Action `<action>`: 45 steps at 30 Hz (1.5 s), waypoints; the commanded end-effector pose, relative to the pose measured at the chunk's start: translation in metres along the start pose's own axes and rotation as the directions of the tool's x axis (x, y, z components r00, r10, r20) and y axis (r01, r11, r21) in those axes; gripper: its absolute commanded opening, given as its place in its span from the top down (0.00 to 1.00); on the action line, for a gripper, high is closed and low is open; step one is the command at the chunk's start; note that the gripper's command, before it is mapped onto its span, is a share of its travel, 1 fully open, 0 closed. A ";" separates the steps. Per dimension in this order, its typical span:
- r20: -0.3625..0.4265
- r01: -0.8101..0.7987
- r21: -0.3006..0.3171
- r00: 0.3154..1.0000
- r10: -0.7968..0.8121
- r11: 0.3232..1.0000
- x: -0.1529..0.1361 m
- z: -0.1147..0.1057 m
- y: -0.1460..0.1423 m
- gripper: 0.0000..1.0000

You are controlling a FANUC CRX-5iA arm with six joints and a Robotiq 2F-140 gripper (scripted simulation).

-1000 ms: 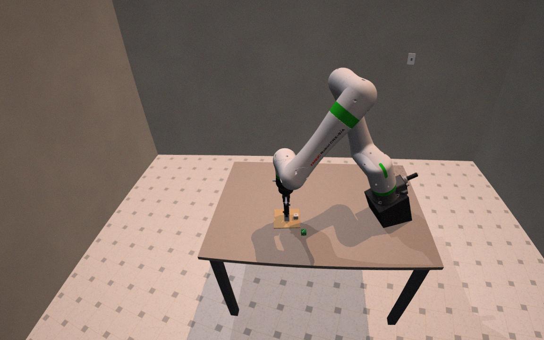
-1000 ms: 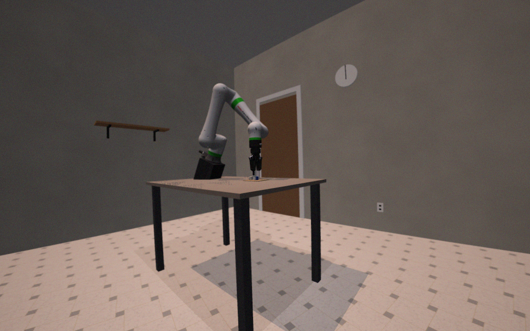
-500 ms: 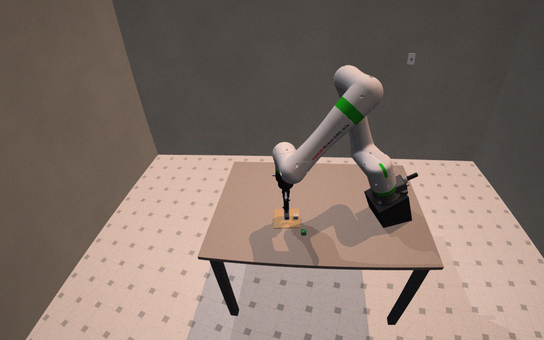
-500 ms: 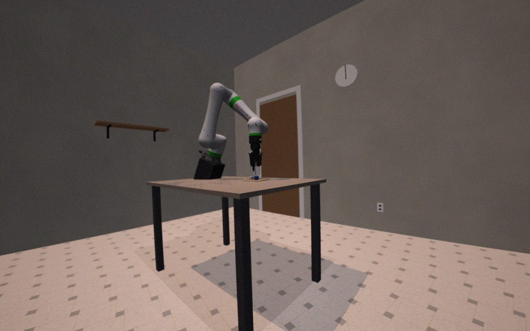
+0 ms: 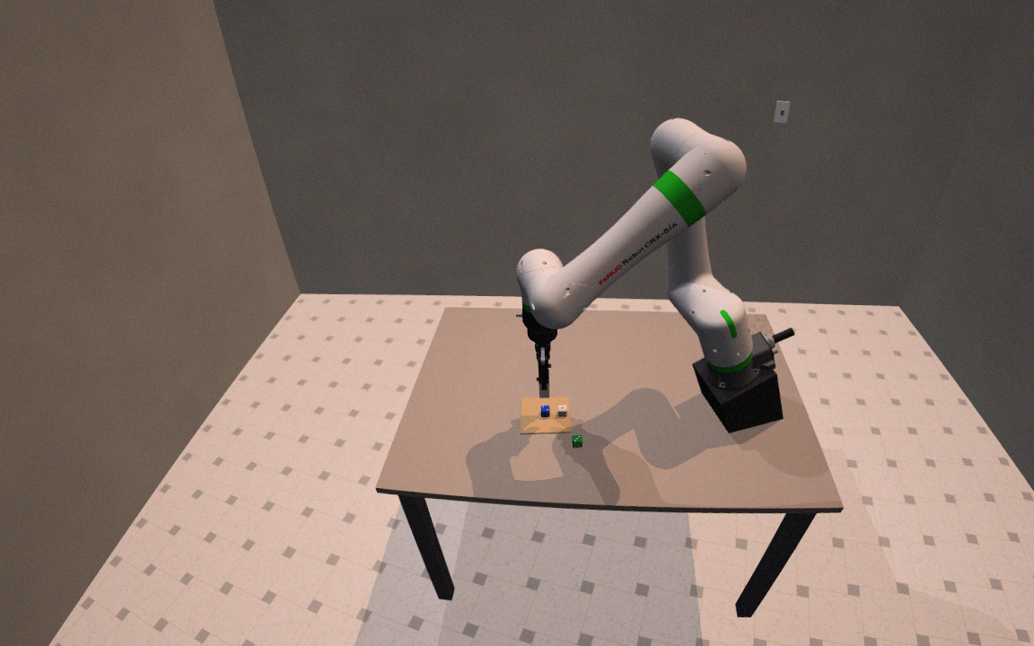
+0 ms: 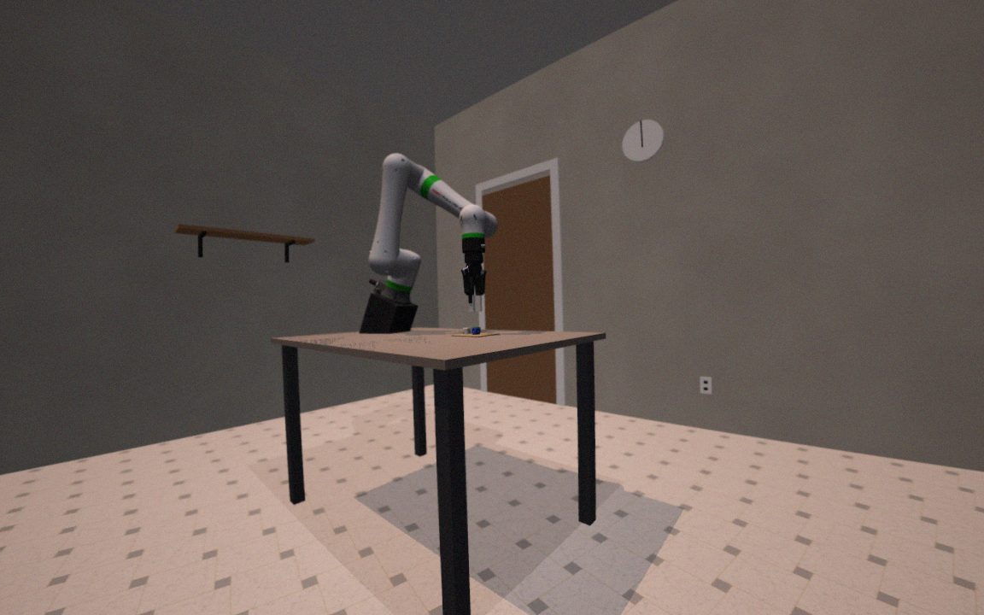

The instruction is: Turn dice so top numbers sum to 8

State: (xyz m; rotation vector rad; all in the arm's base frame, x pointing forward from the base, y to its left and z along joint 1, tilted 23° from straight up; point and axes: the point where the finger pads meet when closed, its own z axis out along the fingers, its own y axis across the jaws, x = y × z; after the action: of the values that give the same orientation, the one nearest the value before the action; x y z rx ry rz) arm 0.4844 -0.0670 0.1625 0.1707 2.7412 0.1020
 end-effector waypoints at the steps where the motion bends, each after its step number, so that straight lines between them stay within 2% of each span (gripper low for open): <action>1: 0.000 0.000 0.000 1.000 0.000 1.000 0.000 -0.001 0.000 0.75; 2: 0.000 0.000 0.000 1.000 0.000 1.000 0.000 -0.001 0.000 0.00; 22: 0.000 0.002 0.000 1.000 -0.002 1.000 0.000 -0.001 0.000 0.00; 25: -0.003 0.107 0.001 0.994 -0.107 0.994 0.005 0.000 0.009 0.00; 27: -0.003 0.107 0.001 0.994 -0.107 0.994 0.005 0.000 0.009 0.00; 29: -0.006 0.260 0.001 0.966 -0.260 0.966 0.013 0.001 0.022 0.00; 31: -0.007 0.294 0.000 0.956 -0.294 0.956 0.015 0.001 0.024 0.00; 37: -0.011 0.523 -0.002 0.852 -0.523 0.852 0.029 0.003 0.044 0.00; 42: -0.011 0.666 -0.003 0.746 -0.666 0.746 0.038 0.004 0.056 0.00; 44: -0.011 0.666 -0.003 0.746 -0.666 0.746 0.038 0.004 0.056 0.00; 45: -0.011 0.754 -0.005 0.657 -0.754 0.657 0.045 0.005 0.065 0.00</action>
State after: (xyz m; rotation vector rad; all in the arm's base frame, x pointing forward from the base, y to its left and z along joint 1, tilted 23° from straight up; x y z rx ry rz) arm 0.4579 -0.0078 0.1493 -0.7885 2.6444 -0.1008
